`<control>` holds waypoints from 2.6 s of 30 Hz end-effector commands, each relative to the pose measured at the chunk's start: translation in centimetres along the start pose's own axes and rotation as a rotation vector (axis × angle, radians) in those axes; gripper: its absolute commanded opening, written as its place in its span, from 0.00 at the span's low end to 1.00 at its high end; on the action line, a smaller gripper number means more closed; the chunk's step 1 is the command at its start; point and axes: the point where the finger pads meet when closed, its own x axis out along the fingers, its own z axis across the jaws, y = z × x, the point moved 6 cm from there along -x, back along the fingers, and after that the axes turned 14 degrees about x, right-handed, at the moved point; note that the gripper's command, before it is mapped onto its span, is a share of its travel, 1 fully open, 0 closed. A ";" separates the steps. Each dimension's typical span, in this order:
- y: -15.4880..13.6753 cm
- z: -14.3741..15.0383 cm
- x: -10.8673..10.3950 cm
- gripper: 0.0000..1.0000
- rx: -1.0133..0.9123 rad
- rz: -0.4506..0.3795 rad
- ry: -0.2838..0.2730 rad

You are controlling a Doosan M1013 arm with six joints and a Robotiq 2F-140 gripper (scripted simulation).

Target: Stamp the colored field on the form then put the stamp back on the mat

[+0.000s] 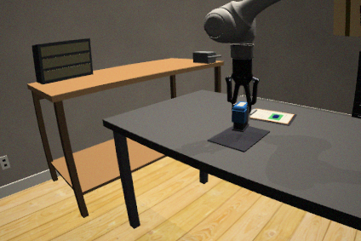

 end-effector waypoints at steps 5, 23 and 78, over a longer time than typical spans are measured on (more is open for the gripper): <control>0.0 0.0 1.0 0.20 0.000 0.000 0.000; 0.0 0.0 3.4 0.20 0.000 0.000 0.000; 0.0 0.0 -5.2 0.54 0.000 0.000 0.000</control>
